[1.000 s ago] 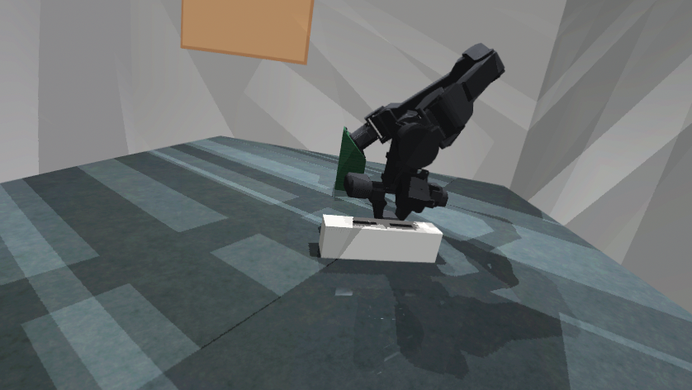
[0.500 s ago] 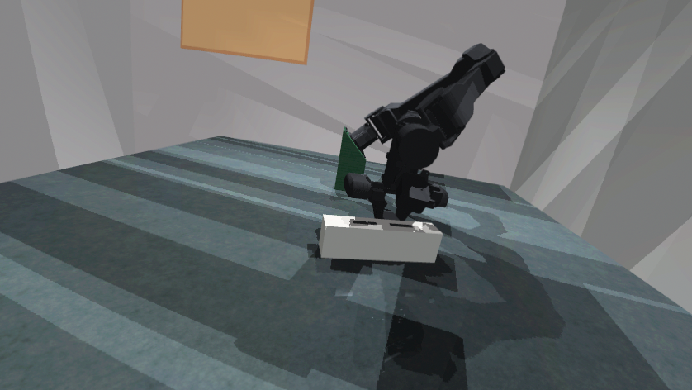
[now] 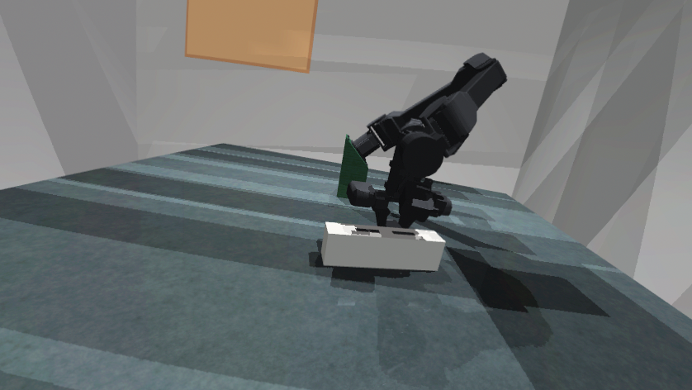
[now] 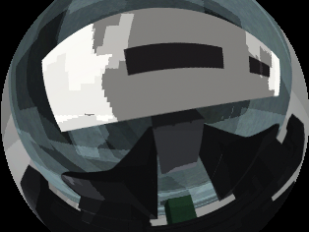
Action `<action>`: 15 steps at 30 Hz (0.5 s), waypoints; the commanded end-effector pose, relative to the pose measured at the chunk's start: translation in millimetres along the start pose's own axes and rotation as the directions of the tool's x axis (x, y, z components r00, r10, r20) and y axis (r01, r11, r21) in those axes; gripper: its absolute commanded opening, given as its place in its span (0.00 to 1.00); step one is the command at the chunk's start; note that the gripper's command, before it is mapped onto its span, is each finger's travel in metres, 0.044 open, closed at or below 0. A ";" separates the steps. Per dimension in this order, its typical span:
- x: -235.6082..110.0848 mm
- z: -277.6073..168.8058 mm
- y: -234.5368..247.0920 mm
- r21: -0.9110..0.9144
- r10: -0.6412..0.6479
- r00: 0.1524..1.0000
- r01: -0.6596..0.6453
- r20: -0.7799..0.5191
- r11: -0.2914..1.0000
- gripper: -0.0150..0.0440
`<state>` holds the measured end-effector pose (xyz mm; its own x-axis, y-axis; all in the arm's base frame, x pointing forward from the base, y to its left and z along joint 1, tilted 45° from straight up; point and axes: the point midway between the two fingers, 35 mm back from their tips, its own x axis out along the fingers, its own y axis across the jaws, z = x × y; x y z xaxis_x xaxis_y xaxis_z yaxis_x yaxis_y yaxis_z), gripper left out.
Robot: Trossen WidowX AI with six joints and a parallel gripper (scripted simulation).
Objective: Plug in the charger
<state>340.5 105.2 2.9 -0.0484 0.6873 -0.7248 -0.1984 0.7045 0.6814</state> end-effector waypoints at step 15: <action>-1.2 6.0 1.1 0.002 0.005 1.000 -0.005 0.004 1.000 0.25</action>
<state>343.9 105.6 3.5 -0.0482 0.6873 -0.7248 -0.1986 0.7045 0.6813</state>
